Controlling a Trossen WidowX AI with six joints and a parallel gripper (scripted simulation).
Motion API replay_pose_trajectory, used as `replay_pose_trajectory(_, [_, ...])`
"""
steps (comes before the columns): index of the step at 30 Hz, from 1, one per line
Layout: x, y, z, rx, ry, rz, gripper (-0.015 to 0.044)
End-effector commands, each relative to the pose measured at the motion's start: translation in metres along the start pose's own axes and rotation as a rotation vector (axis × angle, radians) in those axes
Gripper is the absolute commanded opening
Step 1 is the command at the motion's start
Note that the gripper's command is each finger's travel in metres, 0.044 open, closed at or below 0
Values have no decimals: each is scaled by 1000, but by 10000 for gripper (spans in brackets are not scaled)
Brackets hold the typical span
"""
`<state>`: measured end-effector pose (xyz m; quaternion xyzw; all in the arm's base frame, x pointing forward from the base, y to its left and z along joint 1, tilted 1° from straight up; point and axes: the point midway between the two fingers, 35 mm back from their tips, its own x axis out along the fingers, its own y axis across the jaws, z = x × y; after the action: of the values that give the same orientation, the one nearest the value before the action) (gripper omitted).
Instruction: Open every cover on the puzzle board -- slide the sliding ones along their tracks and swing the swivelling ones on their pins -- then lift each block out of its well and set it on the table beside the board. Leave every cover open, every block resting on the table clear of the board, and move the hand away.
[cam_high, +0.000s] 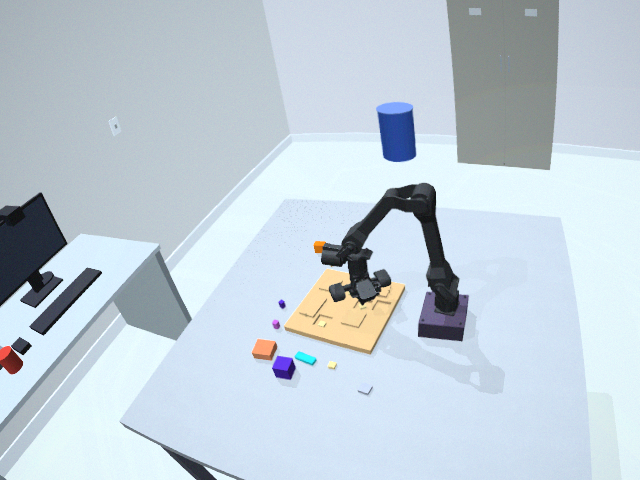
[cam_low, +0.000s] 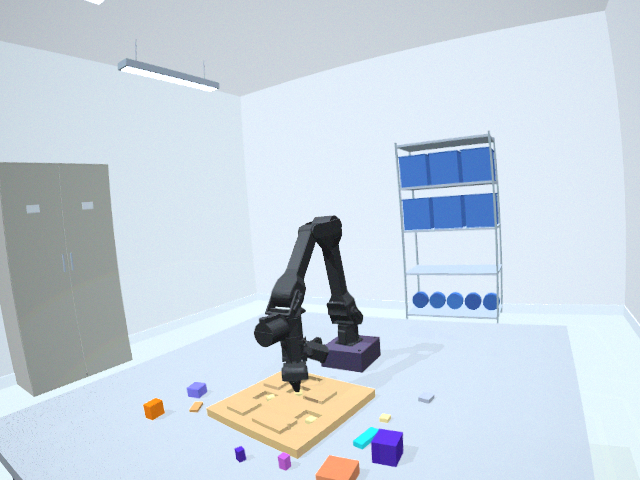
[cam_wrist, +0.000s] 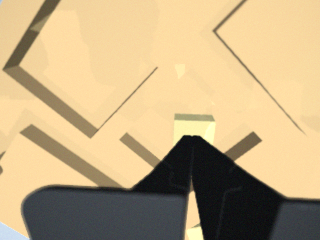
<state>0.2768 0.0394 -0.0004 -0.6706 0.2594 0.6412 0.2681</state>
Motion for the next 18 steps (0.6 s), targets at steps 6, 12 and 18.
replay_pose_trajectory(6, [-5,-1,1,-1,0,2,0])
replay_pose_trajectory(12, [-12,-1,3,1,-1,5,0])
replay_pose_trajectory(18, [-23,-1,4,-2,-9,13,105])
